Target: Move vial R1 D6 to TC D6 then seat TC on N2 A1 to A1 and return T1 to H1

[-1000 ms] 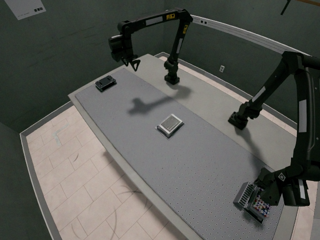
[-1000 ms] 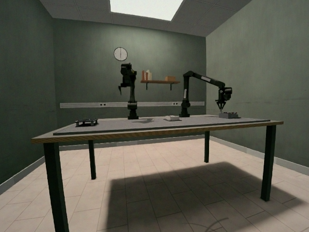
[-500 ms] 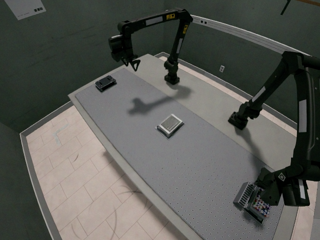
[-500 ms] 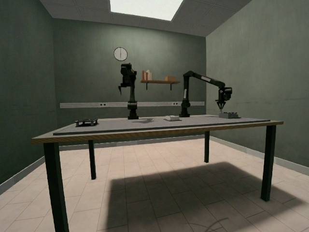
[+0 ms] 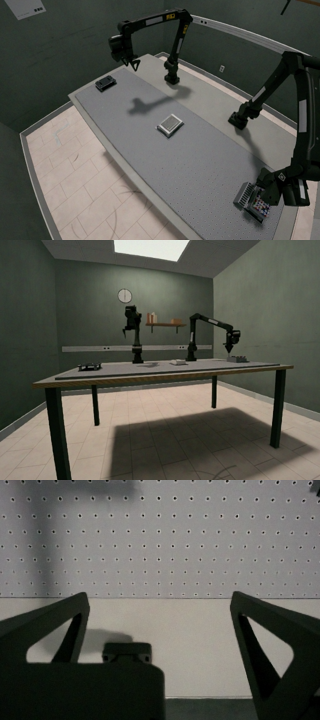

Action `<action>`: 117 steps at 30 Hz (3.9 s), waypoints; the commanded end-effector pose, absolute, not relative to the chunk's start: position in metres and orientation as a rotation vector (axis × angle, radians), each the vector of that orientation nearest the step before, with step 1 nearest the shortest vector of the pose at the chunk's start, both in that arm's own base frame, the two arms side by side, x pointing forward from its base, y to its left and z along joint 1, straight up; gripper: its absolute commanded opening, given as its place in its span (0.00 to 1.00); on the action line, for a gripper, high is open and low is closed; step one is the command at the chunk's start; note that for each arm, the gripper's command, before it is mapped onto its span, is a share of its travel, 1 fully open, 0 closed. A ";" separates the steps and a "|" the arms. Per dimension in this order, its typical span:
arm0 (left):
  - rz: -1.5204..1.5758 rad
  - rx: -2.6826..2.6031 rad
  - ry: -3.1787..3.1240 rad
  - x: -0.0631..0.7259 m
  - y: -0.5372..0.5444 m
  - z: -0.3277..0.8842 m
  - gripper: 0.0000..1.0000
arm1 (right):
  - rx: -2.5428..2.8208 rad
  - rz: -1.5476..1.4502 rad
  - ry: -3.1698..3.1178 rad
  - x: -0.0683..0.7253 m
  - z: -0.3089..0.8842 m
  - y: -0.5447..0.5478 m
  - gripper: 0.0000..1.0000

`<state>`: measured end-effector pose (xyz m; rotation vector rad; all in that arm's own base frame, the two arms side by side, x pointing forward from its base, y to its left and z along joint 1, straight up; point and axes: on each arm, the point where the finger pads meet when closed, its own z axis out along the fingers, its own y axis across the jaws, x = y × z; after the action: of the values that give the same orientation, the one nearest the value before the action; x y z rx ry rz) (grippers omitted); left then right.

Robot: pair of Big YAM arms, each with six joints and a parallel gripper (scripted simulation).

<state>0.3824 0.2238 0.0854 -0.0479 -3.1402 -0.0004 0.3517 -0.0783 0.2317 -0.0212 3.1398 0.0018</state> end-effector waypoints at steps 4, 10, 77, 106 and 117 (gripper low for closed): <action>-0.028 -0.052 -3.170 0.393 0.231 0.098 0.07 | -0.007 -0.012 3.106 0.359 0.244 -0.080 1.00; -0.028 -0.052 -3.170 0.393 0.231 0.098 0.07 | -0.007 -0.012 3.106 0.359 0.244 -0.080 1.00; -0.048 -0.057 -3.190 0.394 0.236 0.150 0.08 | -0.007 -0.012 3.106 0.359 0.244 -0.080 1.00; -0.060 -0.057 -3.202 0.395 0.237 0.172 0.08 | -0.007 -0.012 3.106 0.359 0.244 -0.080 1.00; -0.060 -0.057 -3.202 0.395 0.236 0.180 0.08 | -0.007 -0.012 3.106 0.359 0.244 -0.080 1.00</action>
<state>0.3820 0.2235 0.1443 -0.0478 -3.1375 0.0022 0.3517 -0.0783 0.2317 -0.0212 3.1398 0.0018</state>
